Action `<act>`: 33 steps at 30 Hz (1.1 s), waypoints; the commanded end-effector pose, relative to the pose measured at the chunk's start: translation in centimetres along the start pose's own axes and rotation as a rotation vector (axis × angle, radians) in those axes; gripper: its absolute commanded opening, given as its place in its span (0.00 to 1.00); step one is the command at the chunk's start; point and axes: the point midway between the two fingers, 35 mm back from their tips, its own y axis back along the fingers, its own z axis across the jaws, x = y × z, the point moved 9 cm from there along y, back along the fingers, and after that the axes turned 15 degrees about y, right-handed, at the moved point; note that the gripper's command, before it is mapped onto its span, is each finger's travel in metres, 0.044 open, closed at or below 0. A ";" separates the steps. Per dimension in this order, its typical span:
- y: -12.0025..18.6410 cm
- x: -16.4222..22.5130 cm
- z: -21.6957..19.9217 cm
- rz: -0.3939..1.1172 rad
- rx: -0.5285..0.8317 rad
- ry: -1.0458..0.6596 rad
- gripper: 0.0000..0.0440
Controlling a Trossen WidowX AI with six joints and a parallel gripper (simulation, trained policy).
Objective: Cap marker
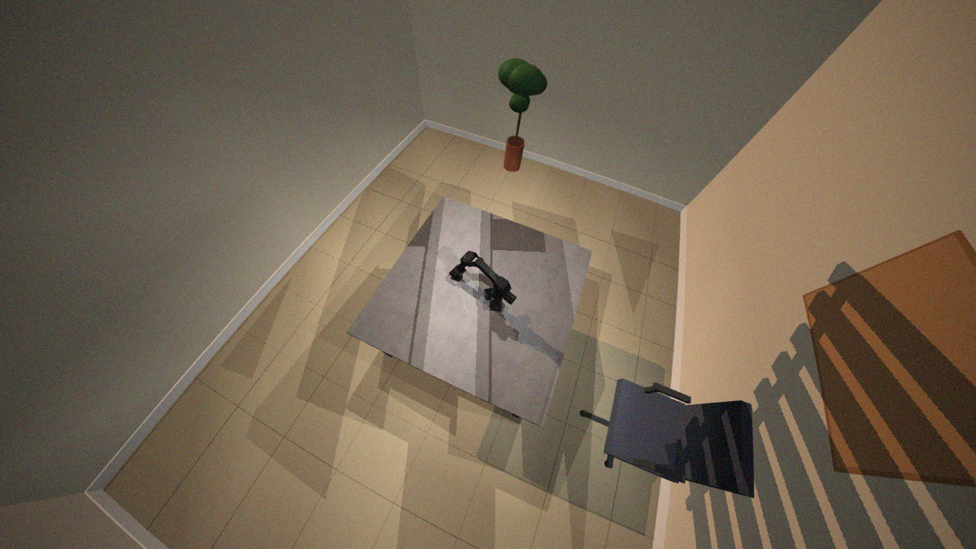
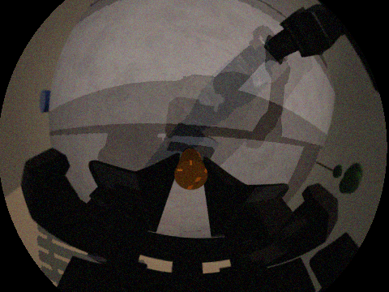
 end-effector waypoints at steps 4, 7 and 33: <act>-2.1 -0.2 -0.1 -0.043 0.036 0.019 0.43; -2.2 -0.2 -0.2 -0.066 0.036 0.041 0.60; 4.9 -0.1 -1.2 -0.076 -0.064 0.169 0.92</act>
